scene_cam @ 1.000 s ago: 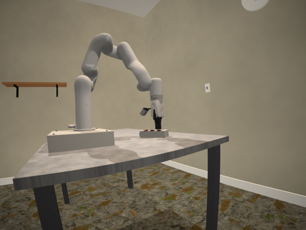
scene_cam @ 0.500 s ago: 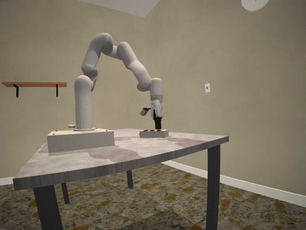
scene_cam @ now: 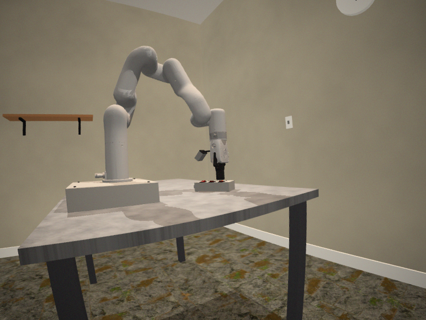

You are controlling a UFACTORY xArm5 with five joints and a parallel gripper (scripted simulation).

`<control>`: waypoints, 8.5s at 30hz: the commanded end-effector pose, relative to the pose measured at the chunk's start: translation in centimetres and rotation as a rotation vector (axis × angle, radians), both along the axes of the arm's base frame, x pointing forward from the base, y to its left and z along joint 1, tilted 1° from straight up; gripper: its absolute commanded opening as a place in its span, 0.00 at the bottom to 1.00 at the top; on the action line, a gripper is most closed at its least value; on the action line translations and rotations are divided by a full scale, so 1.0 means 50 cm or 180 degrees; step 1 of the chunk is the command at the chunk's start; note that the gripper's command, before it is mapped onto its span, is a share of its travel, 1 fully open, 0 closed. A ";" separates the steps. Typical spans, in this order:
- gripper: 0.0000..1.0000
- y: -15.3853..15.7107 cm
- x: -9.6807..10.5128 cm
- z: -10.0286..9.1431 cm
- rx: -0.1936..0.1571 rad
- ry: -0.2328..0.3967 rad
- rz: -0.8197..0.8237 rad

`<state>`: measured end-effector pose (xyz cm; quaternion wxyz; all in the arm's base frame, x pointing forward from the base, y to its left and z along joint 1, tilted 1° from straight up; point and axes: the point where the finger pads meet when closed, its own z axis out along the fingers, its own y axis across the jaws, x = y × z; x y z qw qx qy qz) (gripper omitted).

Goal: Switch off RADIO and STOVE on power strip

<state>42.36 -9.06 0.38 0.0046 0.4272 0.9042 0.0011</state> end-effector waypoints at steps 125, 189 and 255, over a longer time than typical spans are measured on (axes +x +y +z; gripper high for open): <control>0.00 -0.001 0.003 0.001 -0.0002 -0.0011 0.0000; 0.00 0.000 0.002 0.057 -0.0002 -0.0011 0.0000; 1.00 0.000 -0.001 0.257 -0.0002 -0.0011 0.0000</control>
